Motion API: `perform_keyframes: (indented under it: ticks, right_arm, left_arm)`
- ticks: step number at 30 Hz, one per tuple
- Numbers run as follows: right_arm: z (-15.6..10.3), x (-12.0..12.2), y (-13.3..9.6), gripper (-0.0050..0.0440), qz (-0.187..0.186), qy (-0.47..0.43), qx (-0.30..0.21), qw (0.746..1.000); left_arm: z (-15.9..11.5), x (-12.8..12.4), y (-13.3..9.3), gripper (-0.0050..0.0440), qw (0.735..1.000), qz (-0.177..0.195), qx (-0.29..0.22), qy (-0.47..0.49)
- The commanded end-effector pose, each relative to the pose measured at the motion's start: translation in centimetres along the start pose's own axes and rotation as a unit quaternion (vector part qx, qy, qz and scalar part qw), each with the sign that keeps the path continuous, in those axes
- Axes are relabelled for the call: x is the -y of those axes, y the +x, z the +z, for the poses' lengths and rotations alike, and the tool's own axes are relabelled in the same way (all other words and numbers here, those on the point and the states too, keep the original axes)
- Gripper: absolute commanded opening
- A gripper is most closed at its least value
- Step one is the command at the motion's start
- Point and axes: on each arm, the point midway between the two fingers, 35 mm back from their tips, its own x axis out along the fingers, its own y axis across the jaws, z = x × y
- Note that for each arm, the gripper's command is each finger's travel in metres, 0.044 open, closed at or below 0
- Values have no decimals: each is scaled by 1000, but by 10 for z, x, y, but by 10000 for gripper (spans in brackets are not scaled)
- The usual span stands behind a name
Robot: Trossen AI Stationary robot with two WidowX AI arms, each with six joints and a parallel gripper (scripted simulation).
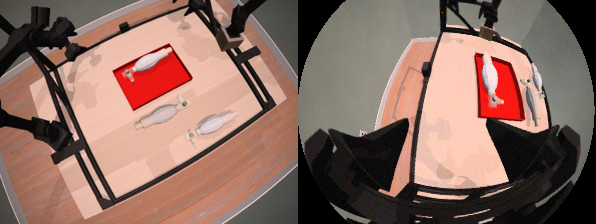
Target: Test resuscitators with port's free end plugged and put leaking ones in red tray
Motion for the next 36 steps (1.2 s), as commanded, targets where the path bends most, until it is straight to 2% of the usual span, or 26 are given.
perform_keyframes:
  ticks: [1,6,10,16,21,27,33,36]
  right_arm:
    - [0,0,0,440,0,0,-1,1000]
    - [0,0,0,440,0,0,-1,1000]
    - [0,0,0,440,0,0,-1,1000]
    - [0,0,0,440,0,0,-1,1000]
    - [0,0,0,440,0,0,0,1000]
    - [0,0,0,440,0,0,0,1000]
    - [0,0,0,440,0,0,0,1000]
    - [0,0,0,440,-1,0,0,1000]
  left_arm:
    - [14,-6,14,409,1000,-2,-9,-1]
    - [49,-32,49,409,1000,-11,-27,-4]
    - [75,-63,77,409,999,-21,-31,-5]
    - [75,-63,77,409,999,-21,-31,-5]
    - [94,-106,105,409,999,-28,-30,-9]
    - [116,-172,135,409,999,-39,-7,-6]
    - [116,-172,135,409,999,-39,-7,-6]
    - [117,-204,146,409,999,-37,1,-9]
